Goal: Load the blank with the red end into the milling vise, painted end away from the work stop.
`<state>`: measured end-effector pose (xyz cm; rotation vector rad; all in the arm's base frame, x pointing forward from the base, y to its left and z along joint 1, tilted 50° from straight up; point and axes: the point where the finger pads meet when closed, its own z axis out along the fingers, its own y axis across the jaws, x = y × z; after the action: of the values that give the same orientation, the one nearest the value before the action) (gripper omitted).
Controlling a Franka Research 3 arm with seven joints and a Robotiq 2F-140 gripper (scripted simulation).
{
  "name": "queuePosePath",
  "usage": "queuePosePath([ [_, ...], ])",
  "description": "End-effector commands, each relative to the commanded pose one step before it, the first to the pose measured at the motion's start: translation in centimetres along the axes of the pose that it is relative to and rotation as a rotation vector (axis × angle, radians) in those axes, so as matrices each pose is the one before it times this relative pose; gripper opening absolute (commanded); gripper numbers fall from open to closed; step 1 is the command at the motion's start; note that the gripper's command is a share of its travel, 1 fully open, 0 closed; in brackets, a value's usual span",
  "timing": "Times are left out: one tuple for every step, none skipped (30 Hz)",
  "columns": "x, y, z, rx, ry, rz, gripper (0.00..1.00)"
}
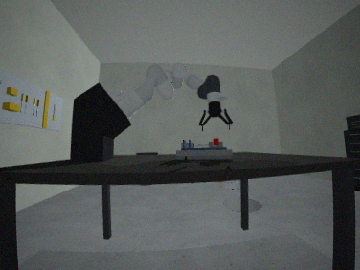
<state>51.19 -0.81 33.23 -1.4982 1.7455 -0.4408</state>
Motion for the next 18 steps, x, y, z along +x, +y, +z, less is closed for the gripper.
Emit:
queuePosePath([
  [-0.098,0.139,-0.078,-0.00376,-0.00289,0.00363,1.00],
  [0.000,0.000,0.000,0.00000,0.00000,0.00000,1.00],
  [0.000,0.000,0.000,0.00000,0.00000,0.00000,1.00],
  [0.000,0.000,0.000,0.00000,0.00000,0.00000,1.00],
  [0.000,0.000,0.000,0.00000,0.00000,0.00000,1.00],
  [0.000,0.000,0.000,0.00000,0.00000,0.00000,1.00],
  [0.000,0.000,0.000,0.00000,0.00000,0.00000,1.00],
  [0.000,0.000,0.000,0.00000,0.00000,0.00000,1.00],
  [0.000,0.000,0.000,0.00000,0.00000,0.00000,1.00],
  [0.000,0.000,0.000,0.00000,0.00000,0.00000,1.00],
  [0.092,-0.117,-0.029,0.00201,0.00189,-0.00255,1.00],
  [-0.006,0.008,-0.059,-0.00050,-0.00047,0.00064,1.00],
  [-0.006,0.008,-0.059,-0.00050,-0.00047,0.00064,1.00],
  [-0.006,0.008,-0.059,-0.00050,-0.00047,0.00064,1.00],
  [-0.006,0.008,-0.059,-0.00050,-0.00047,0.00064,1.00],
  [0.000,0.000,0.000,0.00000,0.00000,0.00000,1.00],
  [0.000,0.000,0.000,0.00000,0.00000,0.00000,1.00],
  [0.000,0.000,0.000,0.00000,0.00000,0.00000,1.00],
])
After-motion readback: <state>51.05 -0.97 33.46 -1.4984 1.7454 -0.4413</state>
